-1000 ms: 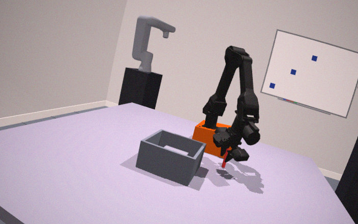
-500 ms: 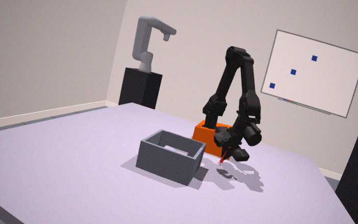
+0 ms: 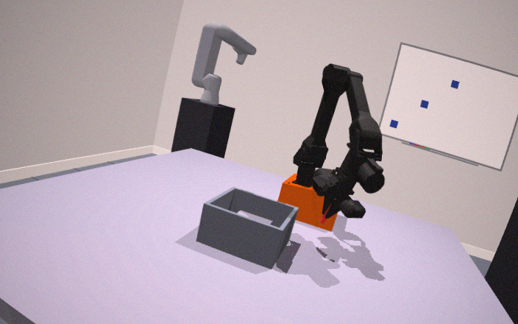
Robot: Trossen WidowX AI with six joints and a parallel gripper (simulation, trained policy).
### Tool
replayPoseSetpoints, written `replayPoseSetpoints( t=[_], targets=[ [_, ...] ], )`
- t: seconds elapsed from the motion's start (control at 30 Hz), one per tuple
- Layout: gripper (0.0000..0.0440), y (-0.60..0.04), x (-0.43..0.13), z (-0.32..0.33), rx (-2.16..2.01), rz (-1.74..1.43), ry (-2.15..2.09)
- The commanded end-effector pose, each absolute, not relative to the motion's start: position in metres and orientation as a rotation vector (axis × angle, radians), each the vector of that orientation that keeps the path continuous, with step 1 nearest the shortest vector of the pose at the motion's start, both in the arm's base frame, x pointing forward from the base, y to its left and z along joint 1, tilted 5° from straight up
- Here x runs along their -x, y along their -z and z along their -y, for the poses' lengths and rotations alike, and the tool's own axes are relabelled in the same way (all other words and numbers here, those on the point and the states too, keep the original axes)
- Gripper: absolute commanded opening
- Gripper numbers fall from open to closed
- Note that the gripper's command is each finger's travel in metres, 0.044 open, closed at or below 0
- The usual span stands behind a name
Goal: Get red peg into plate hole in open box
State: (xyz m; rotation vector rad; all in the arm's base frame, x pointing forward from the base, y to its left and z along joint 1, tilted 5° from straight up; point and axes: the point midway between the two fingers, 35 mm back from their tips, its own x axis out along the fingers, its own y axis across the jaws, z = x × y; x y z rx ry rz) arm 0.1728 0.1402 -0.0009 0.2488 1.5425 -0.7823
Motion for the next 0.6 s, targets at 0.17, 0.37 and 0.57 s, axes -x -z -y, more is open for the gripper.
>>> replayPoseSetpoints(
  t=[0.17,0.37,0.57],
  targets=[
    [0.0,-0.026,-0.19,-0.136,-0.259,-1.504,0.79],
    [0.0,-0.043,-0.206,-0.131,-0.294,-1.469,0.815],
    [0.0,-0.057,-0.226,-0.123,-0.349,-1.427,0.848]
  ],
)
